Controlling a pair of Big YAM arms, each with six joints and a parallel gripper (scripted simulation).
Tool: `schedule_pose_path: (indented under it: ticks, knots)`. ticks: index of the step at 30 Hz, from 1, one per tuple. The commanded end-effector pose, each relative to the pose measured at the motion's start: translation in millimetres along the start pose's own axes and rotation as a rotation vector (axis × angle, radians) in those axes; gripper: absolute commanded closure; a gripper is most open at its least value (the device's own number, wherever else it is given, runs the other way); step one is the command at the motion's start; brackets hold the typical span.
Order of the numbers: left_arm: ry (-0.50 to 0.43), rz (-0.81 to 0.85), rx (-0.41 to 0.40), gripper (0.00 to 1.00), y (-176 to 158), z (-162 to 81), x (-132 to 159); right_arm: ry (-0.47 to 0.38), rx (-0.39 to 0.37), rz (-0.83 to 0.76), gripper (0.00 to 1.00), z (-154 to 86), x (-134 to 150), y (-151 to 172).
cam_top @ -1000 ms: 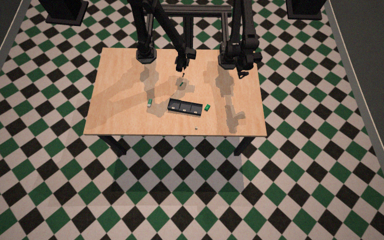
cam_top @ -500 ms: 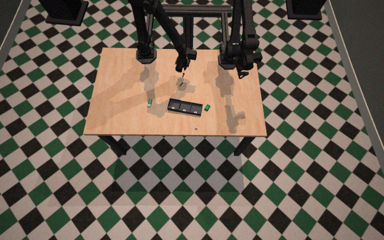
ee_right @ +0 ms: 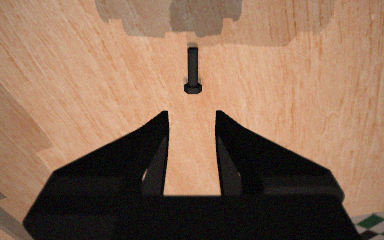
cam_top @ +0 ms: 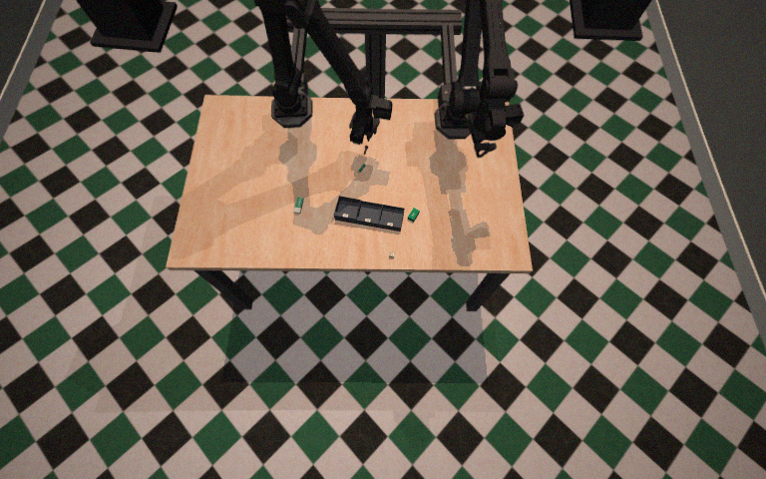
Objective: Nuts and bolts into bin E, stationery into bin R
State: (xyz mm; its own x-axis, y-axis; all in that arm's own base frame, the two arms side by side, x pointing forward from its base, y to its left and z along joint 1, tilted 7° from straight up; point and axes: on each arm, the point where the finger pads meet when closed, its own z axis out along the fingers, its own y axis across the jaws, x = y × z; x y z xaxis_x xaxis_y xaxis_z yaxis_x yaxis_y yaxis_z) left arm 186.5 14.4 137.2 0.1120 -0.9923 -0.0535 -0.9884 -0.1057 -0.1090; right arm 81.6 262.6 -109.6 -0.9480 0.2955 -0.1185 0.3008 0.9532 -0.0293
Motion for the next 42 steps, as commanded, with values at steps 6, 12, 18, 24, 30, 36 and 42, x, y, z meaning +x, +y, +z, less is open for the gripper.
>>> schedule_pose_path:
  ticks: [6,12,18,24,30,36,42]
  knots:
    - [0.002,-0.016,0.003,0.00,2,-2,-1,-0.002,-0.018,0.000,0.71,-3,4,0]
    - [0.002,-0.016,0.003,0.00,2,-2,-1,-0.003,0.003,-0.003,0.71,7,1,-4]
    - [0.002,-0.016,0.003,0.00,2,-2,-1,-0.003,0.005,0.000,0.71,32,-3,-6]
    - [0.002,-0.016,0.003,0.00,2,-2,-1,-0.002,-0.013,0.002,0.71,46,-3,5]
    - [0.002,-0.016,0.003,0.00,2,-2,-1,-0.002,-0.016,0.002,0.71,64,-3,10]
    - [0.002,-0.016,0.003,0.00,2,-2,-1,-0.003,-0.009,0.001,0.71,71,-3,6]
    - [0.002,-0.016,0.003,0.00,2,-2,-1,-0.003,-0.013,0.006,0.71,77,-3,8]
